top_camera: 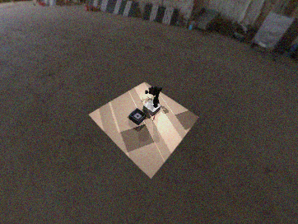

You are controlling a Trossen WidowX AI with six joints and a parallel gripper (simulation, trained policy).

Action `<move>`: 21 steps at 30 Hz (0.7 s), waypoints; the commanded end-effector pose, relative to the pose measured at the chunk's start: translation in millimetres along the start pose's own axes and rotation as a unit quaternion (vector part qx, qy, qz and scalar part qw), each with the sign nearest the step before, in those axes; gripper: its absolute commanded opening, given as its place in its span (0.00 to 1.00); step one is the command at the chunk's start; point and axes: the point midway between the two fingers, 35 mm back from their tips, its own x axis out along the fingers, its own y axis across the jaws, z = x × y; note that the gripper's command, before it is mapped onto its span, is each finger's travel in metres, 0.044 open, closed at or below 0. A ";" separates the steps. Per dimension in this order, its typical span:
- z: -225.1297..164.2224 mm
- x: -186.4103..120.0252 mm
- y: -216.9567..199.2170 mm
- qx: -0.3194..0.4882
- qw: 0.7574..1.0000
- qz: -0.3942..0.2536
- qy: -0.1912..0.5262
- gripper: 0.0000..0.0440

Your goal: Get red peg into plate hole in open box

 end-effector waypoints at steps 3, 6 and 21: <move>4.1 4.9 13.8 -0.029 0.999 0.021 -0.003 0.99; 6.2 11.5 33.8 -0.062 0.997 0.043 0.000 1.00; 8.8 22.1 181.3 -0.167 0.972 0.161 0.024 1.00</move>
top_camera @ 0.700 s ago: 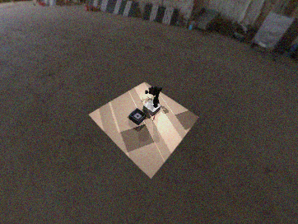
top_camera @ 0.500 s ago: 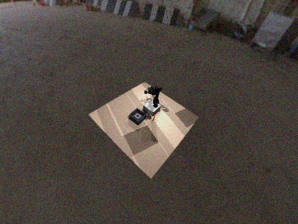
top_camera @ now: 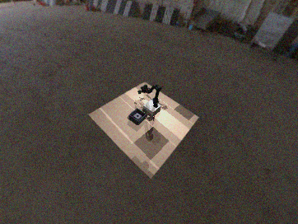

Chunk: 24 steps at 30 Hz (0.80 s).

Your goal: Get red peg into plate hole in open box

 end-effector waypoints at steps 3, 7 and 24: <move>14.7 8.6 64.7 -0.031 0.998 0.050 0.010 1.00; 19.1 7.2 107.9 -0.048 0.995 0.081 0.021 1.00; -3.4 -54.8 267.8 -0.122 0.968 0.186 0.114 1.00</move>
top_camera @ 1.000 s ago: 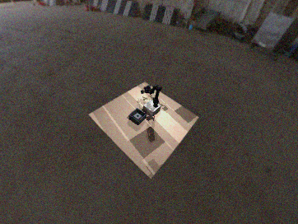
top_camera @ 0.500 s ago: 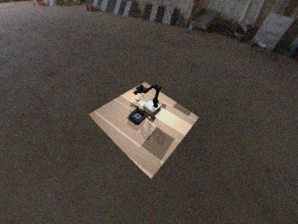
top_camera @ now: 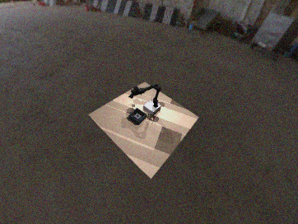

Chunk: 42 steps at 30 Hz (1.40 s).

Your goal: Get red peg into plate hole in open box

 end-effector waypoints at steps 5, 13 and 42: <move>-18.8 -22.6 75.0 -0.034 0.997 0.039 0.063 1.00; -56.3 -60.8 134.0 -0.074 0.985 0.067 0.140 1.00; -217.3 -250.6 173.1 -0.200 0.901 0.021 0.383 1.00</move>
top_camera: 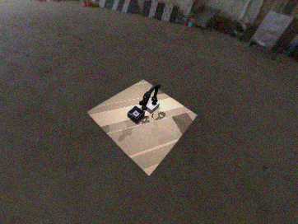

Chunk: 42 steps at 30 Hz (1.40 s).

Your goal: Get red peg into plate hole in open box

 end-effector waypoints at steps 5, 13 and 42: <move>-59.4 -6.9 -0.4 -0.004 0.997 -0.050 0.057 1.00; -107.3 -7.5 -7.5 -0.007 0.990 -0.108 0.089 1.00; -175.6 65.2 -2.2 -0.048 0.982 -0.153 0.104 1.00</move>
